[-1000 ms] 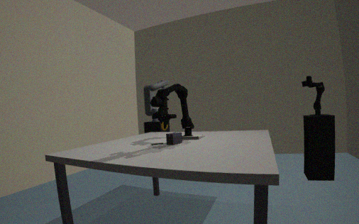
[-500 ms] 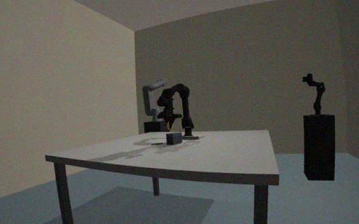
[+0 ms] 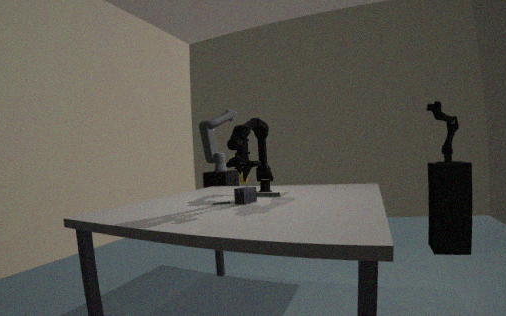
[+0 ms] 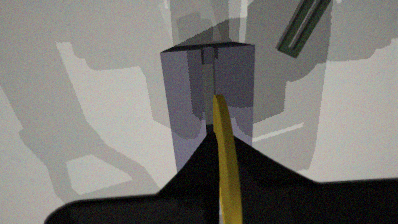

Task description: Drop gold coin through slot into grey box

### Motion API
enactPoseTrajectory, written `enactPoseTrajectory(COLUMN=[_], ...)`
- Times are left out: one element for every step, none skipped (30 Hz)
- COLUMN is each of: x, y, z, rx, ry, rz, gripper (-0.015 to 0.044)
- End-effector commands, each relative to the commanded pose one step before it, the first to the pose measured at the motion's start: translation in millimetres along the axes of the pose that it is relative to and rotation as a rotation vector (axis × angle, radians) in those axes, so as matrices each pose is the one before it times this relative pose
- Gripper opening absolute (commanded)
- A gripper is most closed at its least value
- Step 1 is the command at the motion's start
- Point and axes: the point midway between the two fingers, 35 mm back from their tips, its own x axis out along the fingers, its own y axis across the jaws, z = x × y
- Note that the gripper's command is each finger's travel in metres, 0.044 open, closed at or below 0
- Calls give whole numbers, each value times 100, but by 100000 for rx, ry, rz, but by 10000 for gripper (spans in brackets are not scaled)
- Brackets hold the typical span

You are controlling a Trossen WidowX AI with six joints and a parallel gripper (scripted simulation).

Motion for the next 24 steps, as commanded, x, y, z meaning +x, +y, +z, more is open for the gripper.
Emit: enactPoseTrajectory(x=[-19, 0, 0, 0, 13, 23, 28, 31, 32, 47, 52, 38, 14, 19, 12, 28, 29, 14, 10, 6, -49, -49, -49, -49], y=[12, 0, 0, 0, 11, 18, 21, 21, 18, 24, 25, 18, 7, 8, 5, -6, -10, -5, -13, -8, 9, 9, 9, 9], z=[58, 0, 0, 0, -21, -36, -45, -49, -50, -56, -39, -29, -10, -13, -8, -20, -19, -9, -20, -12, 44, 44, 44, 44], rx=[-234, 0, 0, 0, 28, 46, 61, 78, 95, 164, 198, 147, 53, 152, 96, 66, 31, 15, -21, -13, -116, -116, -116, -116], ry=[-42, 0, 0, 0, 2, 3, 3, 4, 4, 4, 3, 2, 1, 1, 1, 2, 1, 1, 1, 1, -129, -129, -129, -129], rz=[46, 0, 0, 0, 1, 1, 1, 1, 1, 1, 1, 1, 0, 0, 0, -1, -1, 0, -1, -1, 14, 14, 14, 13], gripper=[0, 0, 0, 0, 0, 0, 0, 0, 0, 0, 0, 0, 0, 0, 0, 0, 0, 0, 0, 0, 5, 0, 0, 0])
